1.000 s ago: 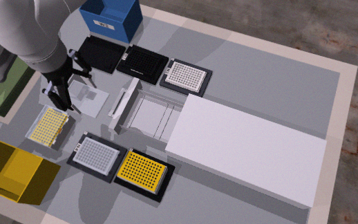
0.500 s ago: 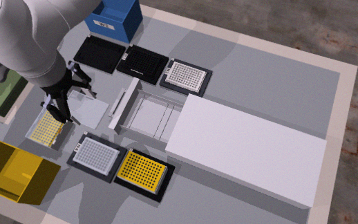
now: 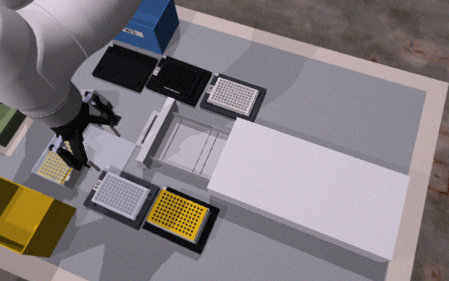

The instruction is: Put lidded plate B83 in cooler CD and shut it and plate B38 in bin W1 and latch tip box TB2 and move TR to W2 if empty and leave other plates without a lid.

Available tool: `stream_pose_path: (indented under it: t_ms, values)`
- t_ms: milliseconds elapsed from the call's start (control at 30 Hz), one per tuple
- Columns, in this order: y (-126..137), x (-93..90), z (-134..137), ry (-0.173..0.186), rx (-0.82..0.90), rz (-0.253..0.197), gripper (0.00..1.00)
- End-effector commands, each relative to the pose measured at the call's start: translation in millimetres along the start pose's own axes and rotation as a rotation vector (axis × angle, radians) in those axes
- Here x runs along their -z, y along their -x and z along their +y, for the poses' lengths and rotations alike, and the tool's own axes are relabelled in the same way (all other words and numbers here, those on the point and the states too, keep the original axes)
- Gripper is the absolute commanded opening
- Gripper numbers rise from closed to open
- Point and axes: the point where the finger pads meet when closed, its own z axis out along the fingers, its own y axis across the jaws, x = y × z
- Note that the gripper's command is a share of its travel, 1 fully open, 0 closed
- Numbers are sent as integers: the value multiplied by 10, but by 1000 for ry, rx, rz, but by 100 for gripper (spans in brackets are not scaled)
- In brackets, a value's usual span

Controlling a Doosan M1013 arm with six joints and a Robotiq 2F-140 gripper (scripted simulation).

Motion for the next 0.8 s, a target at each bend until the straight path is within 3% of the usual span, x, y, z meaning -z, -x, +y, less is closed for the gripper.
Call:
stream_pose_path:
  t_ms: [0, 767]
  values:
    - [-49, 0, 88, 0, 0, 0, 0]
    - [-291, 0, 533, 0, 0, 0, 0]
